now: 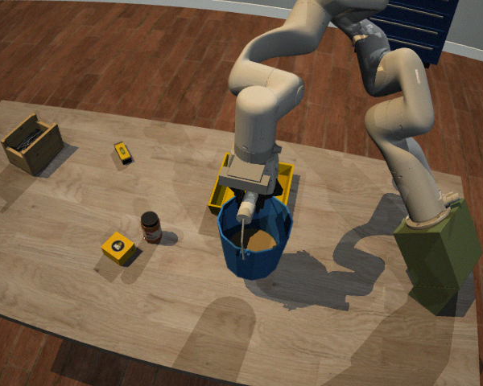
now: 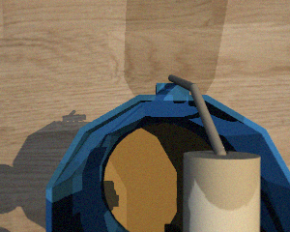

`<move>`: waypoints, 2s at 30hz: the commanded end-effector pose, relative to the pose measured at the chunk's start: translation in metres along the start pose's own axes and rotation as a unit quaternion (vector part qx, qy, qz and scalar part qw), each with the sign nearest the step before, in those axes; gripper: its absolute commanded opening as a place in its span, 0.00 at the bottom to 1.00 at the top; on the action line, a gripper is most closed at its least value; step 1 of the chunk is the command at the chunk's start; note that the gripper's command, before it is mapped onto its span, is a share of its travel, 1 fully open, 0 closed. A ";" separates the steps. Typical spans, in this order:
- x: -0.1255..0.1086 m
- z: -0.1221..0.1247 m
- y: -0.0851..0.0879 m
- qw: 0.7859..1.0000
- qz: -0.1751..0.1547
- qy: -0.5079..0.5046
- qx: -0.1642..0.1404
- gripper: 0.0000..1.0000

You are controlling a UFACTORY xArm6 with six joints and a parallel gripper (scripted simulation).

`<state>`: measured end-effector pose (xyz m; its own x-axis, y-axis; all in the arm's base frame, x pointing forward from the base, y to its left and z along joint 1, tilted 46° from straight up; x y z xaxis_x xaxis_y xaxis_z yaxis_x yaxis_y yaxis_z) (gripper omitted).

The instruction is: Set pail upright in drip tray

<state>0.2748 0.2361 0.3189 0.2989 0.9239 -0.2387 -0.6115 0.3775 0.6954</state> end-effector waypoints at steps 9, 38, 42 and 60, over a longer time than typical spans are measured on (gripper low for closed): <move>0.000 0.001 0.001 1.000 0.001 -0.001 0.000 0.00; -0.001 0.001 0.001 1.000 0.001 -0.001 0.000 0.00; -0.002 0.002 0.001 1.000 0.001 -0.001 0.000 0.00; -0.013 0.007 0.001 1.000 0.001 -0.001 0.000 0.00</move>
<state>0.2750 0.2269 0.3240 0.2989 0.9239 -0.2388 -0.6115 0.3775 0.6954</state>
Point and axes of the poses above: the point where the finger pads meet when closed, its own y axis back along the fingers, its own z axis across the jaws, x = y × z, the point moved 6 cm from there along y, back along the fingers, and after that the axes turned 10 degrees about -y, right-handed, at the moved point
